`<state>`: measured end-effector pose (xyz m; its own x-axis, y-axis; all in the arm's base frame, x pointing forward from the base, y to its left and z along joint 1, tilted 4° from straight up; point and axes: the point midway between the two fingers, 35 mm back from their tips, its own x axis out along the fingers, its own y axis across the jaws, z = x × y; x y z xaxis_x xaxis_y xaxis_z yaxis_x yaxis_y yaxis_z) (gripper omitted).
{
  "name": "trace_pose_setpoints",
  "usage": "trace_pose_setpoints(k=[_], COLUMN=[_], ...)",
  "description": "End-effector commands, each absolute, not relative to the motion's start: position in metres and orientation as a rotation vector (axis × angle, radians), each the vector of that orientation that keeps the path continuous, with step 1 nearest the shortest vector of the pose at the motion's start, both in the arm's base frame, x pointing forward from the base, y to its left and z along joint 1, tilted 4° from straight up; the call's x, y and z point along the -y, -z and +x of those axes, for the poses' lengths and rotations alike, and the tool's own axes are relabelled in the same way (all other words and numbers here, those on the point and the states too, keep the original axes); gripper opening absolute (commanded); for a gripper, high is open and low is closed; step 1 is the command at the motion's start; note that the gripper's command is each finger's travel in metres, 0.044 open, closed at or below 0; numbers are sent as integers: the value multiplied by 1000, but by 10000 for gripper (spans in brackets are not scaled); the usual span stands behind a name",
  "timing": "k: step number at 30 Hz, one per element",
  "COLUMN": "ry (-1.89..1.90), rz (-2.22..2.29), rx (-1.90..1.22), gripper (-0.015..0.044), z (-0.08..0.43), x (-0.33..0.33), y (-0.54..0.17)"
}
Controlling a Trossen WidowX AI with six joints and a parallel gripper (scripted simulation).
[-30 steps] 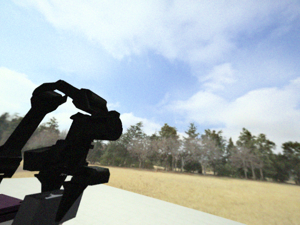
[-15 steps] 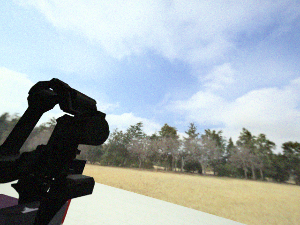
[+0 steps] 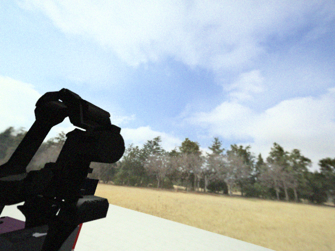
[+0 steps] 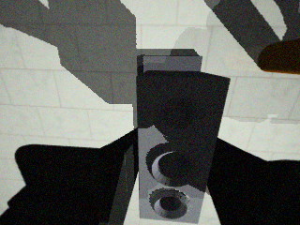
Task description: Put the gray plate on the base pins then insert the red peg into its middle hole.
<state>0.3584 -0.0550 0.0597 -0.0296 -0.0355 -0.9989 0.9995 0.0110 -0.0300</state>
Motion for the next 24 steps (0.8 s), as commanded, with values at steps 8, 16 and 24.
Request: trace_pose_setpoints(k=[8,16,24], ry=[1236,1236,1236], rz=[1155,1155,1155], rx=[-1207,-1207,-1207], gripper=[0,0,0], z=[360,359,359], x=[57,57,57], y=[-59,-44,-37])
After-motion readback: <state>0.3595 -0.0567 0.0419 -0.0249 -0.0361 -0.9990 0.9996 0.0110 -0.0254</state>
